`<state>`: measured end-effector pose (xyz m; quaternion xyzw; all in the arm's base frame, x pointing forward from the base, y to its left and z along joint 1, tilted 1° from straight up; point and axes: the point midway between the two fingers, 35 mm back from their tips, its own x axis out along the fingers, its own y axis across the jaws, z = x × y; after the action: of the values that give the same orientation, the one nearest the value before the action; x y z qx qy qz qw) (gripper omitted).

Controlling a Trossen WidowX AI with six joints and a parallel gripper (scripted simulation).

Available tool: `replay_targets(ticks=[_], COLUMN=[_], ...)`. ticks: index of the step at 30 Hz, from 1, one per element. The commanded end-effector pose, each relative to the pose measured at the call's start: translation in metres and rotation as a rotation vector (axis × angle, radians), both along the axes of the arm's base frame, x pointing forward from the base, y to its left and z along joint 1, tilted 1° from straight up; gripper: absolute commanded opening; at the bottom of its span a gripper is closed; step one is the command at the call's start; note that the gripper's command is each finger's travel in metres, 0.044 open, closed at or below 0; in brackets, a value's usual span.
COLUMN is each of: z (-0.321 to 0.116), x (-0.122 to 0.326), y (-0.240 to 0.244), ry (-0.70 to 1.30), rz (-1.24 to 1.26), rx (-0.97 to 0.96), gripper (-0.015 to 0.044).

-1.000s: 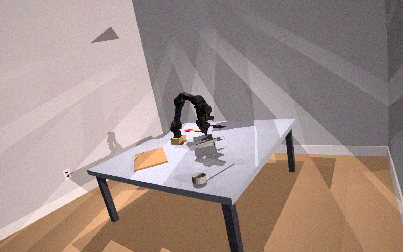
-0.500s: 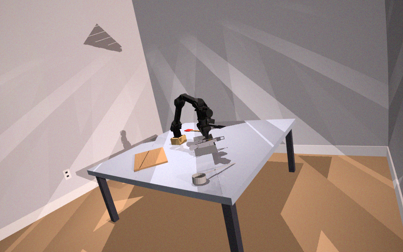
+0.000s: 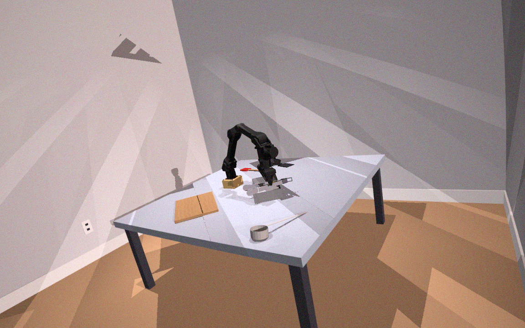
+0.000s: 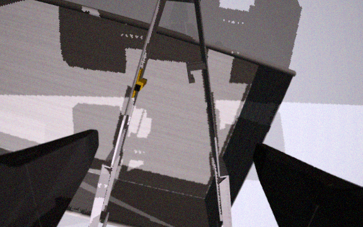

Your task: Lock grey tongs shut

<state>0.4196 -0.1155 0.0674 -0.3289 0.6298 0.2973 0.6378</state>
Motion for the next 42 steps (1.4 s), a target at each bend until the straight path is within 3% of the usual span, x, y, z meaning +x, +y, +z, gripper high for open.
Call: replay_targets(ticks=[1,29,32,42], z=[-0.007,-0.051,-0.048,-0.048], x=[-0.001,-0.004,-0.003,-0.003], y=[0.0,0.0,-0.001,-0.001], ry=[0.004,0.005,0.002,0.002], rz=[0.005,0.005,0.0,0.0], rx=[0.004,0.004,0.0,0.0], gripper=[0.044,0.044,0.0361,0.0295])
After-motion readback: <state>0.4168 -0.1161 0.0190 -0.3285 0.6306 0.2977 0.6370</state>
